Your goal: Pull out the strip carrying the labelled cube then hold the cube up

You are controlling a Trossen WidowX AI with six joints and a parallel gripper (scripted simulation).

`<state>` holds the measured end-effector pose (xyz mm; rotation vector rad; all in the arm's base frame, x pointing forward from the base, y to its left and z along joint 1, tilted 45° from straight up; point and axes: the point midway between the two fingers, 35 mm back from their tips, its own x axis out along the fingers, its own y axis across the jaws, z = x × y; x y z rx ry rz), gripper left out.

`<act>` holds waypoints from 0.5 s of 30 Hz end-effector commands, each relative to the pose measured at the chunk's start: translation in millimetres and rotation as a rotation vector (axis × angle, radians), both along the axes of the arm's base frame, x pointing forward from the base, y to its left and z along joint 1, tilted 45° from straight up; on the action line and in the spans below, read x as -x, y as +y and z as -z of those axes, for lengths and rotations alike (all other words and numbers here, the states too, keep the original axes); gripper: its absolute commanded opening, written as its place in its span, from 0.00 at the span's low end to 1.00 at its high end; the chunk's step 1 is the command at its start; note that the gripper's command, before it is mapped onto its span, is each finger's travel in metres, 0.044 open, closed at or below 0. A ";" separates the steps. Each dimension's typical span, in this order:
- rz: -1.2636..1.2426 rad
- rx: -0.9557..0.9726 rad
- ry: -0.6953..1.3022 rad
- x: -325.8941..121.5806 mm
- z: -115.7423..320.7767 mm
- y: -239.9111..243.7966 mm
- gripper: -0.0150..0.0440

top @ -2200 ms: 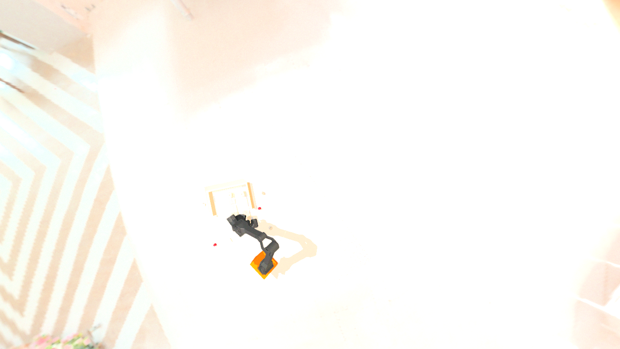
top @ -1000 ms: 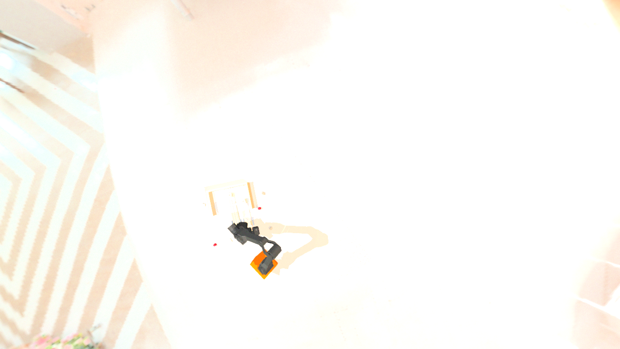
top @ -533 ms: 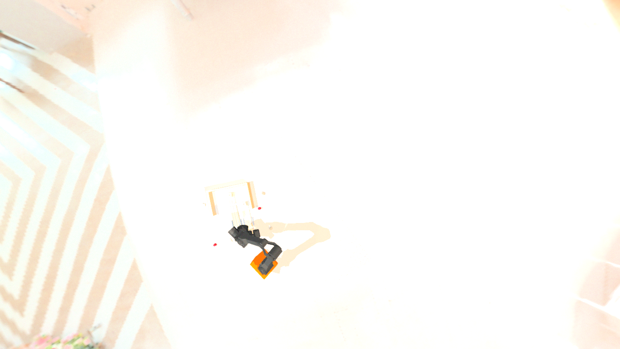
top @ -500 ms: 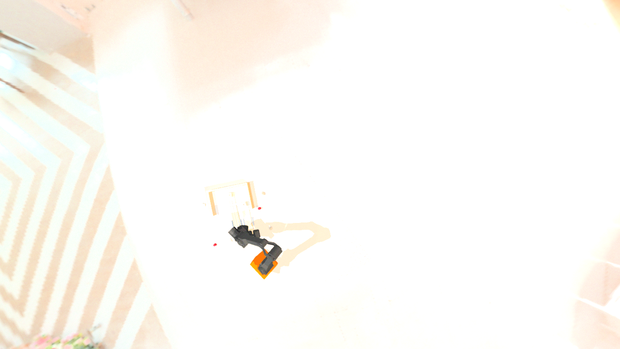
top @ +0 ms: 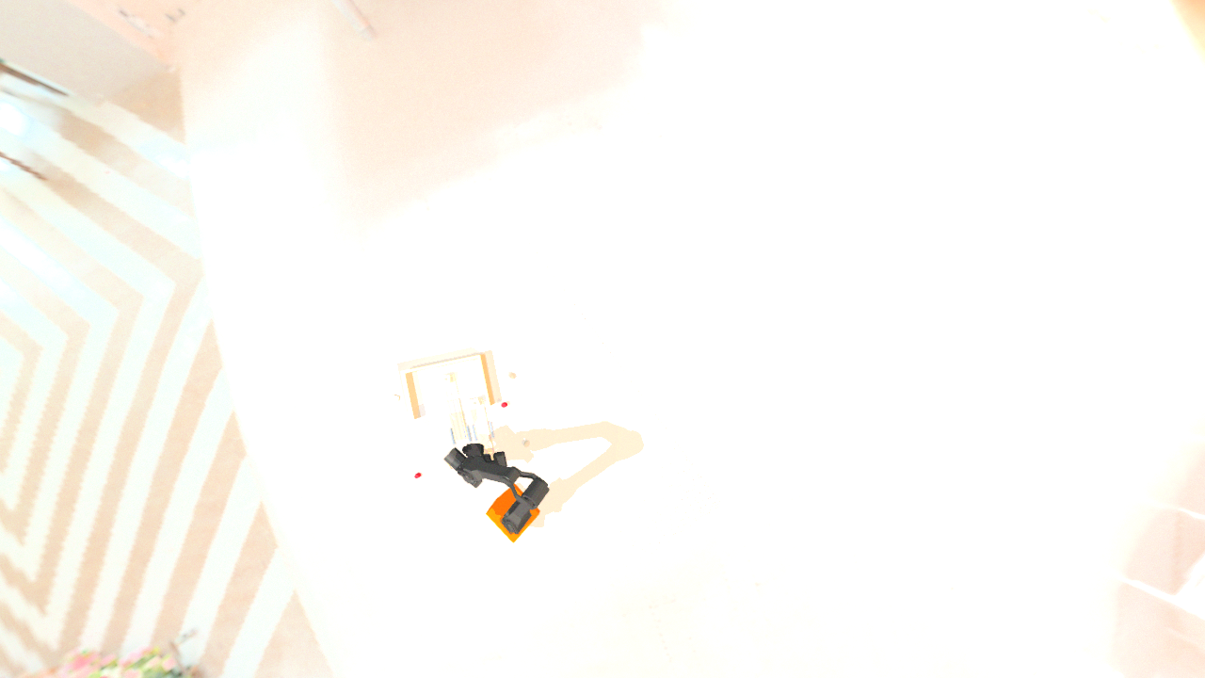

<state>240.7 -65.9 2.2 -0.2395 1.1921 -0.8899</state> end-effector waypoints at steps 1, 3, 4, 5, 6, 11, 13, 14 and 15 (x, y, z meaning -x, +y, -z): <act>0.009 -0.002 0.017 11.5 5.3 -0.3 0.25; 0.009 -0.002 0.017 14.5 6.5 0.7 0.25; 0.009 -0.002 0.017 15.9 7.2 1.1 0.25; 0.009 -0.002 0.017 17.3 7.8 1.6 0.25; 0.009 -0.002 0.017 18.7 8.4 2.1 0.25; 0.009 -0.002 0.017 25.6 11.4 4.3 0.25; 0.009 -0.002 0.018 28.4 12.6 5.2 0.25; 0.009 -0.002 0.018 29.8 13.2 5.7 0.25; 0.009 -0.002 0.018 31.1 13.7 6.1 0.25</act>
